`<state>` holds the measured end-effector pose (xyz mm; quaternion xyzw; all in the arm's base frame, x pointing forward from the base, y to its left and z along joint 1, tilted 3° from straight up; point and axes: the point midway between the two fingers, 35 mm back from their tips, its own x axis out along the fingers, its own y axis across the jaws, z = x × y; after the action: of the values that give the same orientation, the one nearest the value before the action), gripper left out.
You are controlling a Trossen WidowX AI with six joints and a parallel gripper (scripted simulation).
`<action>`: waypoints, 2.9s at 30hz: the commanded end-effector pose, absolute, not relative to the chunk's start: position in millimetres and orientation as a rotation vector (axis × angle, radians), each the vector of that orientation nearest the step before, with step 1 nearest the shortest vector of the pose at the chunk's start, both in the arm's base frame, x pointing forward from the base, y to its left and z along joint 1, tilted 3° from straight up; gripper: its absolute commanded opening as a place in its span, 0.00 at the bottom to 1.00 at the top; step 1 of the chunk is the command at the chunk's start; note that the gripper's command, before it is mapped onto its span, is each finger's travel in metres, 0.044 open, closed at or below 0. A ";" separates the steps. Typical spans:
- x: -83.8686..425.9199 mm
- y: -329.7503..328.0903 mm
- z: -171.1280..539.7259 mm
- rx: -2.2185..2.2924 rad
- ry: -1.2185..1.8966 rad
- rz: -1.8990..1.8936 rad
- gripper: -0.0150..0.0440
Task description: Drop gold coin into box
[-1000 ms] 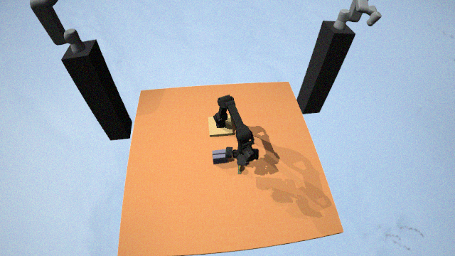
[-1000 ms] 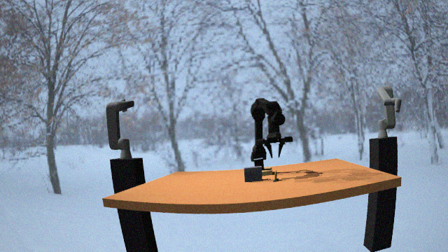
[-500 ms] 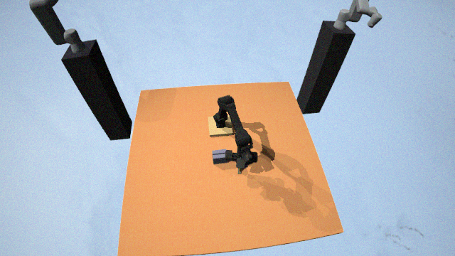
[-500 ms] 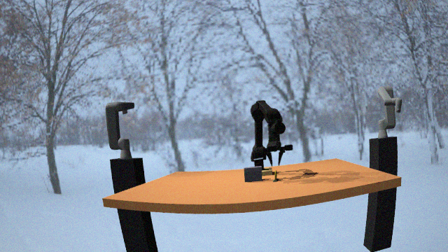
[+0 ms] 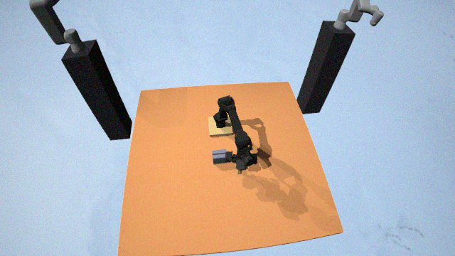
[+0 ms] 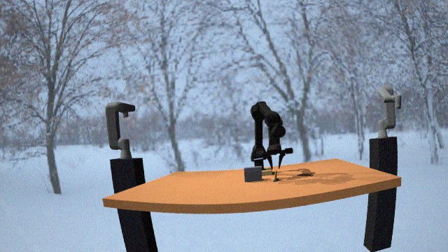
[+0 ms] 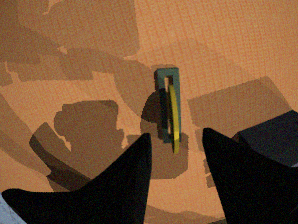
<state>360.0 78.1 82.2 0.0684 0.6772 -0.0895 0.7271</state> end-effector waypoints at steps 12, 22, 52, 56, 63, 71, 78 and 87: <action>360.0 77.3 50.7 0.146 1.508 -0.198 0.53; 359.6 76.5 34.3 0.147 1.508 -0.199 0.53; 360.1 76.8 36.6 0.147 1.508 -0.199 0.25; 360.8 77.5 46.7 0.147 1.508 -0.199 0.25; 361.2 78.6 64.6 0.147 1.508 -0.199 0.25; 360.4 79.5 85.2 0.147 1.508 -0.199 0.25; 358.5 79.9 103.4 0.147 1.508 -0.199 0.25; 354.7 80.2 125.0 0.147 1.508 -0.199 0.25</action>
<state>356.7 79.9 113.4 0.0634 0.6852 -0.0897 0.7200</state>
